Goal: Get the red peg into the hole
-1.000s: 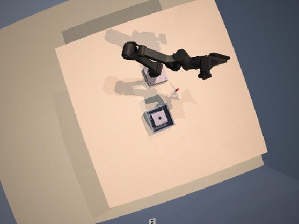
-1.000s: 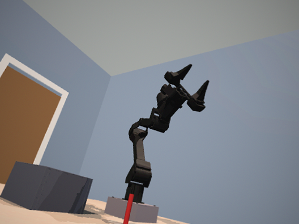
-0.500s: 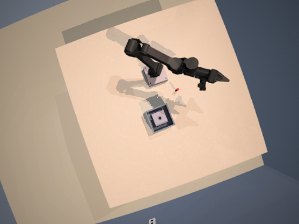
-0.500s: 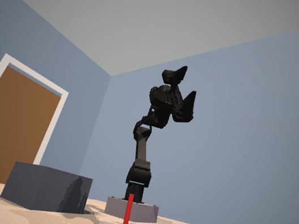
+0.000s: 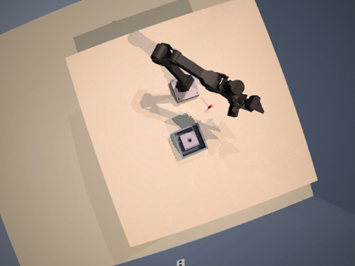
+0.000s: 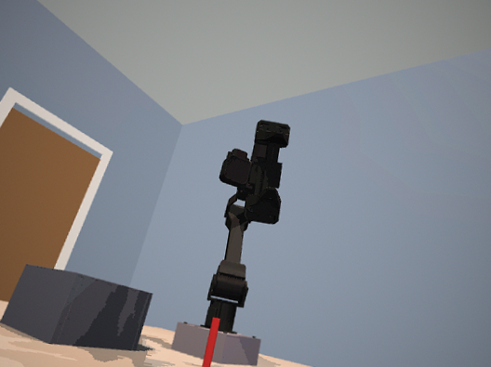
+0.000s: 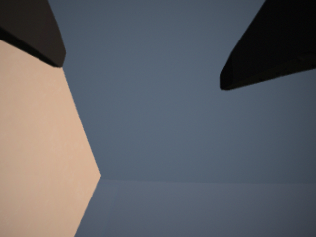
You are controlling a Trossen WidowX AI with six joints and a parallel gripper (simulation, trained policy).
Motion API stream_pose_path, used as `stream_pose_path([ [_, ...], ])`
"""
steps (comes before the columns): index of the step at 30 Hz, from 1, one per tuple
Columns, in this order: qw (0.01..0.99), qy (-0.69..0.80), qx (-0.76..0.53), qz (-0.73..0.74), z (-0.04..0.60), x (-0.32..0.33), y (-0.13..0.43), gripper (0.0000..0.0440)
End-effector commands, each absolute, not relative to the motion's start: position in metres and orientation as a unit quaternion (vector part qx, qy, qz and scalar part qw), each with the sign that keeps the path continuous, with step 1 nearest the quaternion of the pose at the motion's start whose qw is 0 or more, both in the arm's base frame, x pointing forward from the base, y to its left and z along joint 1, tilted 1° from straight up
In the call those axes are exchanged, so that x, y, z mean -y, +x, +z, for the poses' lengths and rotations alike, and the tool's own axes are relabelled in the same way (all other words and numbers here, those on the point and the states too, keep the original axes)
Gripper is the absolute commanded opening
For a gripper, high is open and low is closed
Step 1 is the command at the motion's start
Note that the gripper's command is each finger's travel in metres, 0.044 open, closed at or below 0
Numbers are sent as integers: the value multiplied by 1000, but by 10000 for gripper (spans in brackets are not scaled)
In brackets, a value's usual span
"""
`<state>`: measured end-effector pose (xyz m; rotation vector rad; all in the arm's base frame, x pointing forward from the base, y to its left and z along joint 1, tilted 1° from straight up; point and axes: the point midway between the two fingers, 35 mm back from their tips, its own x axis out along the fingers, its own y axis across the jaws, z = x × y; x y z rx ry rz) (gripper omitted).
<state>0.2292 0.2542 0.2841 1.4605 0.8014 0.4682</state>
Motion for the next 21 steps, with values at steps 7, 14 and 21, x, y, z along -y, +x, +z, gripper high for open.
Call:
stream_pose_path([
  [7, 730, 551, -393, 89, 236, -223, 242, 440],
  [14, 760, 481, -438, 5, 204, -196, 238, 440],
  [21, 764, 413, -489, -78, 175, -169, 226, 440],
])
